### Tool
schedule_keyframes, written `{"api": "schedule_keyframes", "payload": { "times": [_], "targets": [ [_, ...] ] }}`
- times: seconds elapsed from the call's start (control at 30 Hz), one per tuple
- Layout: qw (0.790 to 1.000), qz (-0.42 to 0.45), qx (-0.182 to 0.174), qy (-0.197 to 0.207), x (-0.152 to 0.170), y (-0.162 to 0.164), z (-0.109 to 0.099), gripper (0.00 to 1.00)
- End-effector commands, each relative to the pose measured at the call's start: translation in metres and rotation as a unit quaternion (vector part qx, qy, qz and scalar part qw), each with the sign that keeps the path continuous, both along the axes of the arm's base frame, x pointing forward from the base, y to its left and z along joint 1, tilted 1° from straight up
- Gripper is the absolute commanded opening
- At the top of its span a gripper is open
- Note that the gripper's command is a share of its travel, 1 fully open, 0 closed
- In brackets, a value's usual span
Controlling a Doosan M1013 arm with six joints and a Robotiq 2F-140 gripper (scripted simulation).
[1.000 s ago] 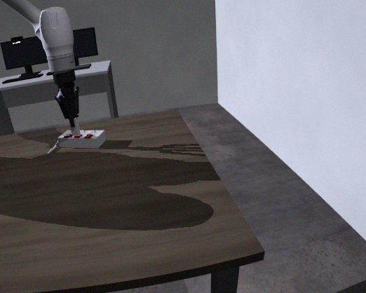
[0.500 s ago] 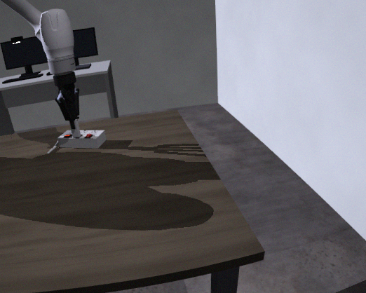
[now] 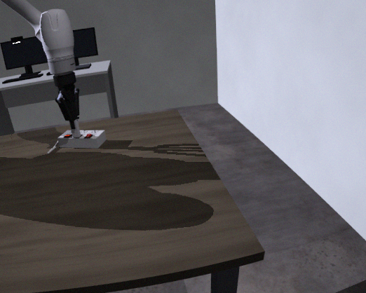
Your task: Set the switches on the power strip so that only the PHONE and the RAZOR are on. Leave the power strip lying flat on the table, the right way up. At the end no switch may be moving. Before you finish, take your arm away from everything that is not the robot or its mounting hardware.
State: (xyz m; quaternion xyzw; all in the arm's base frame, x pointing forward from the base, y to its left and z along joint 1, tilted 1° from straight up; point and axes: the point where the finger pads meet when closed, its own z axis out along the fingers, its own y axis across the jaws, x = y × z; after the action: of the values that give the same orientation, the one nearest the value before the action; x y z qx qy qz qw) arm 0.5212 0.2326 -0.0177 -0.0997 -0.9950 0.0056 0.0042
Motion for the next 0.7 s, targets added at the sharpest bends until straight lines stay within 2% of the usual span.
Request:
{"api": "schedule_keyframes", "payload": {
  "times": [0.0, 0.2, 0.5, 0.67],
  "targets": [
    [1.000, 0.000, 0.001, 0.001, -0.001, -0.001, -0.003, 0.00],
    [1.000, 0.000, 0.001, 0.001, -0.001, -0.001, 0.001, 0.00],
    [1.000, 0.000, 0.001, 0.001, 0.000, 0.000, 0.027, 0.00],
    [1.000, 0.000, 0.001, 0.001, 0.000, 0.000, 0.034, 0.00]
  ]
}}
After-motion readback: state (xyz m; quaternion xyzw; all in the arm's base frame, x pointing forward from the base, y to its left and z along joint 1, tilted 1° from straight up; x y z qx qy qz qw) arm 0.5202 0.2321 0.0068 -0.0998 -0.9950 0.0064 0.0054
